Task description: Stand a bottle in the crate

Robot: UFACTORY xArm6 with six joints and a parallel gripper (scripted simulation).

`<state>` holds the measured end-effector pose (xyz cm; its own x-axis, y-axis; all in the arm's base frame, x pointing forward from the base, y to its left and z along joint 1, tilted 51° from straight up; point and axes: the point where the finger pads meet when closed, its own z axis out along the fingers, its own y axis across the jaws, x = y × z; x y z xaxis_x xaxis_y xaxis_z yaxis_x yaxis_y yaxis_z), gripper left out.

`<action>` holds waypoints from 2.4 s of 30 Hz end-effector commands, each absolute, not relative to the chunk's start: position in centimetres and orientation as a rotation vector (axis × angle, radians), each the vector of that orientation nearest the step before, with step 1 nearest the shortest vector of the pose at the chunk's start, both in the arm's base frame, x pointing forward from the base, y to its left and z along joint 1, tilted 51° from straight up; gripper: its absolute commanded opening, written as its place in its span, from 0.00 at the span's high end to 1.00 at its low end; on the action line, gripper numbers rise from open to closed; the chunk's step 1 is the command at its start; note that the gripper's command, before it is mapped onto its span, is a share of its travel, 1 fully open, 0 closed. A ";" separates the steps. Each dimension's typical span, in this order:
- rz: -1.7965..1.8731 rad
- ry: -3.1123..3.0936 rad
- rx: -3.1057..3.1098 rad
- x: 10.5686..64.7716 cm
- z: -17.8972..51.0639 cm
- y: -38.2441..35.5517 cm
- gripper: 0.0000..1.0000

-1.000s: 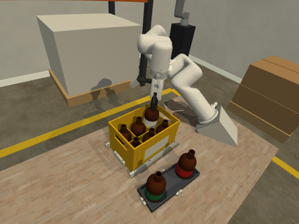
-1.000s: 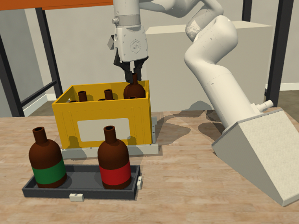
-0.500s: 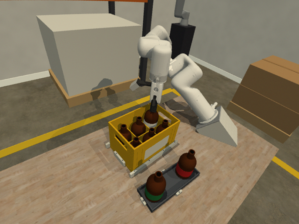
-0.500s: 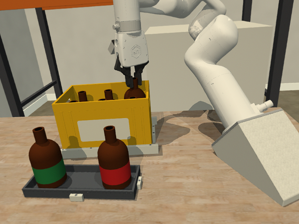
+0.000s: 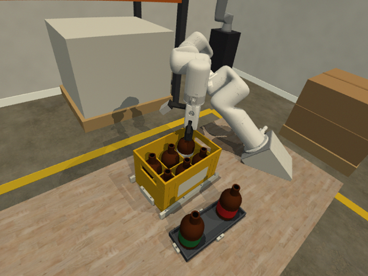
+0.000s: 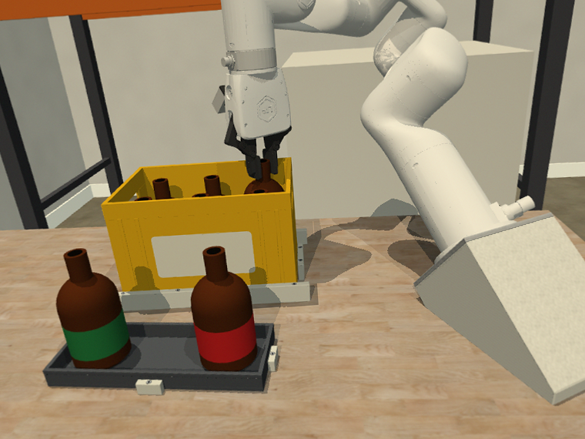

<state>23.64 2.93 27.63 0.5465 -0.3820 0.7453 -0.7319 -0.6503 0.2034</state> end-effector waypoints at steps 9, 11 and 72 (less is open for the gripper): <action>0.931 -0.899 2.286 23.8 27.5 2.8 1.00; 0.931 -0.899 2.286 23.8 27.5 2.8 1.00; 0.931 -0.899 2.286 24.4 26.6 1.9 1.00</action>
